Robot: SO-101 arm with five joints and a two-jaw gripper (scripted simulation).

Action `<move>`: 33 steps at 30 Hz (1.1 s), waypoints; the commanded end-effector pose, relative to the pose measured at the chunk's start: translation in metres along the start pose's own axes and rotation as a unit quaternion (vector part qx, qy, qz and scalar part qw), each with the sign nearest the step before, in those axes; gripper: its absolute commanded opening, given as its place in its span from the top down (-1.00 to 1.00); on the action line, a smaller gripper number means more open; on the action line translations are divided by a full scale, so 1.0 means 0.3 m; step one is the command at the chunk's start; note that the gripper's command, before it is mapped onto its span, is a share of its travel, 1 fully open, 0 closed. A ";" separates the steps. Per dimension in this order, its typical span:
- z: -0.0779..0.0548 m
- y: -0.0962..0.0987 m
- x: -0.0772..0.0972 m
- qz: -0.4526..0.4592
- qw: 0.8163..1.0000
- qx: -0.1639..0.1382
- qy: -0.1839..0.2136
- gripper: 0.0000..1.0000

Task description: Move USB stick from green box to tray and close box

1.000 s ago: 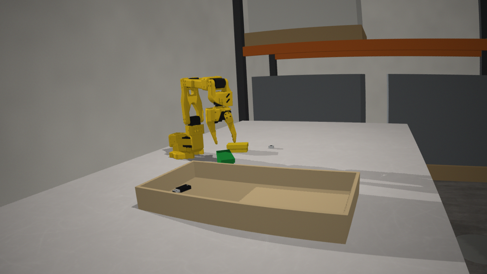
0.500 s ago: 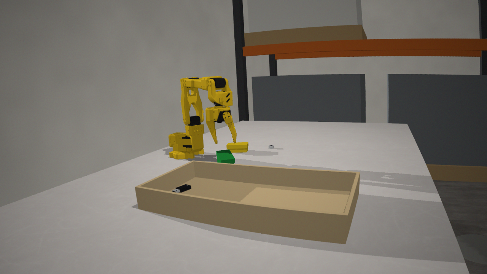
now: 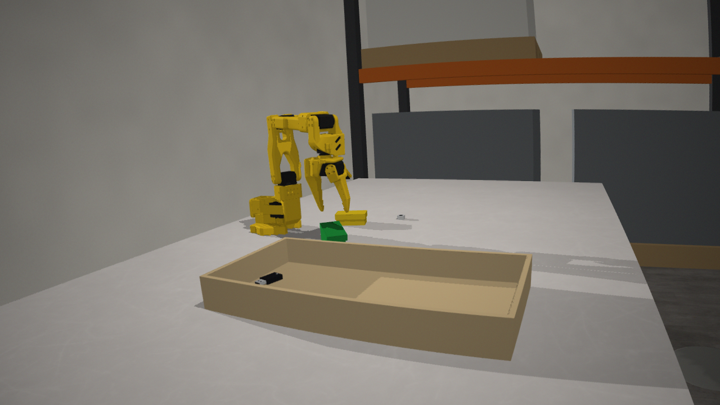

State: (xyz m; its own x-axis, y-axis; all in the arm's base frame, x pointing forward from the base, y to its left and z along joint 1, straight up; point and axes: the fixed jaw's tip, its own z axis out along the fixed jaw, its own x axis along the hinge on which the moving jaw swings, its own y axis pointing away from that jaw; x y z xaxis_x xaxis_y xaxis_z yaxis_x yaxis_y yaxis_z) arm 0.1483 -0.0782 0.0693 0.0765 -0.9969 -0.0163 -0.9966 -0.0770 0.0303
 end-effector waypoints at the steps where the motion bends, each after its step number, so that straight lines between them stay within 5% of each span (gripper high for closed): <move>1: -0.022 -0.014 -0.002 0.040 0.999 0.016 0.008 0.42; 17: -0.025 -0.032 -0.024 0.309 0.951 0.017 0.003 0.42; 24: -0.026 -0.044 -0.035 0.448 0.894 0.017 0.001 0.42; 32: -0.027 -0.060 -0.045 0.595 0.804 0.017 -0.002 0.42; 33: -0.027 -0.060 -0.045 0.595 0.804 0.017 -0.002 0.42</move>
State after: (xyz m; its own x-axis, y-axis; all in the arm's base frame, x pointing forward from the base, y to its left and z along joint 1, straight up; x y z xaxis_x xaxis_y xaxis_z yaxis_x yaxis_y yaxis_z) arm 0.1607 -0.0644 0.0718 -0.8911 -0.4535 0.0156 -0.4533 0.8912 0.0167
